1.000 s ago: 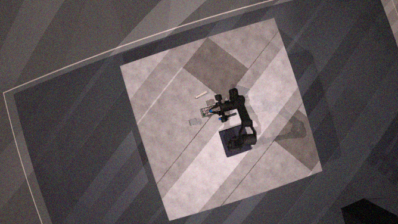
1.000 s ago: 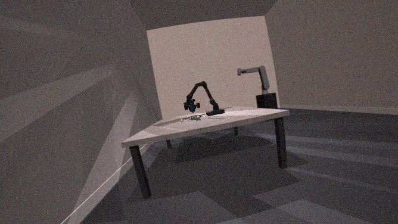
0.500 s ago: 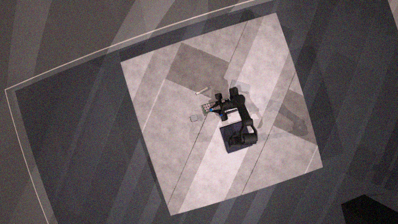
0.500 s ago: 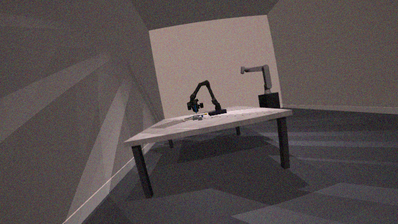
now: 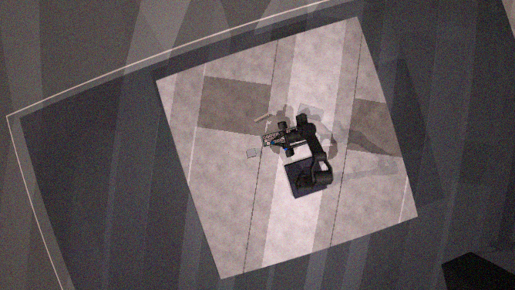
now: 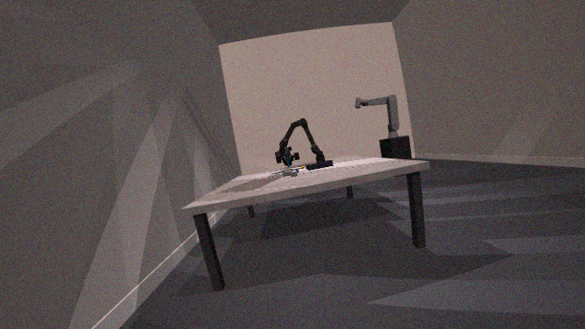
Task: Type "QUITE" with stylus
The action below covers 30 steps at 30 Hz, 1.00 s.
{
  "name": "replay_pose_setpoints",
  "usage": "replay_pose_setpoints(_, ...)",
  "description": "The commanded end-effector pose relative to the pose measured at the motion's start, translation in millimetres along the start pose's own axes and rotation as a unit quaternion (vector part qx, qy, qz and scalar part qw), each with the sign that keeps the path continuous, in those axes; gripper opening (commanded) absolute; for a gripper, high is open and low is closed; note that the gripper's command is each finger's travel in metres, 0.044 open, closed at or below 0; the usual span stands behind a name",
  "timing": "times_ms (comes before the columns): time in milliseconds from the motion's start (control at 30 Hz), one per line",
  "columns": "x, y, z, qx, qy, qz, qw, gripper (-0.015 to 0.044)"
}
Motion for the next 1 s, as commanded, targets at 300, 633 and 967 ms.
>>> replay_pose_setpoints(300,-4,6,-2,-0.004,0.0,0.002,1.0,0.0081)
replay_pose_setpoints(633,-6,9,-2,-0.004,0.0,0.002,1.0,0.0081)
replay_pose_setpoints(967,-9,13,-3,-0.004,0.0,0.002,1.0,0.0081)
Point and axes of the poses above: the point midway between the two fingers, 35 mm back from their tips, its own x axis back along the fingers, its own z axis across the jaws, y = z × x, the point moved 7 cm from there along x, back along the fingers, and after that the axes turned 7 degrees about x, right-handed, at the moved point
